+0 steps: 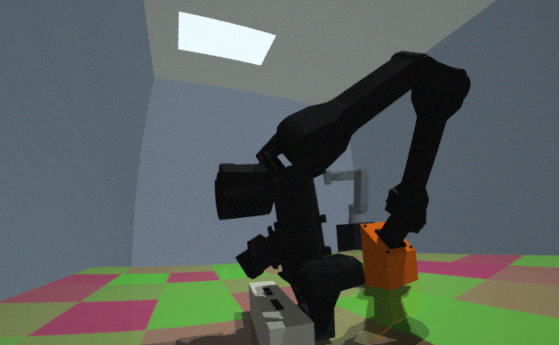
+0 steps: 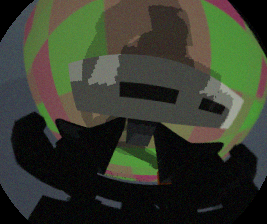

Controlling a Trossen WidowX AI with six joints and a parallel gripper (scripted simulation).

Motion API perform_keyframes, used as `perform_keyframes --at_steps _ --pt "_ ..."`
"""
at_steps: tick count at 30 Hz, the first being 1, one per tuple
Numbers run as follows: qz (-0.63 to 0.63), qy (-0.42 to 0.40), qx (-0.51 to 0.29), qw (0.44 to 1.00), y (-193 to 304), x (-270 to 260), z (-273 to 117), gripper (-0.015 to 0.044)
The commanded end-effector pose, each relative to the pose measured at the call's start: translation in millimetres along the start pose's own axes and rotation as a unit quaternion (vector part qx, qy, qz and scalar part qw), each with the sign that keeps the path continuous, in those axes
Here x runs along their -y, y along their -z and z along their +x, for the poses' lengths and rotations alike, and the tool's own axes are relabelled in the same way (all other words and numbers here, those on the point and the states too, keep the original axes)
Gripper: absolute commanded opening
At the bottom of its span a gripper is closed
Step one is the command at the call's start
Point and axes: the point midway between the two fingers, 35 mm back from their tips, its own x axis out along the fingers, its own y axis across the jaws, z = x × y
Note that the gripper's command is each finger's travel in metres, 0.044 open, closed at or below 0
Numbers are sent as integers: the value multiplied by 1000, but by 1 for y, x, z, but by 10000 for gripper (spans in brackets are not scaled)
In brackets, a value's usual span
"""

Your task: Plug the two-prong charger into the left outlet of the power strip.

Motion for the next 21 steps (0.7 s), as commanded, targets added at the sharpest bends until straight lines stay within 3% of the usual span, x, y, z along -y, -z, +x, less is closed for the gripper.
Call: perform_keyframes --at_steps 1,7,21 --pt "-1 0 1 1000 -1 0 0 289" --pt "-1 0 1 1000 0 0 0 440" --pt "-3 0 5 1000 3 0 0 440"
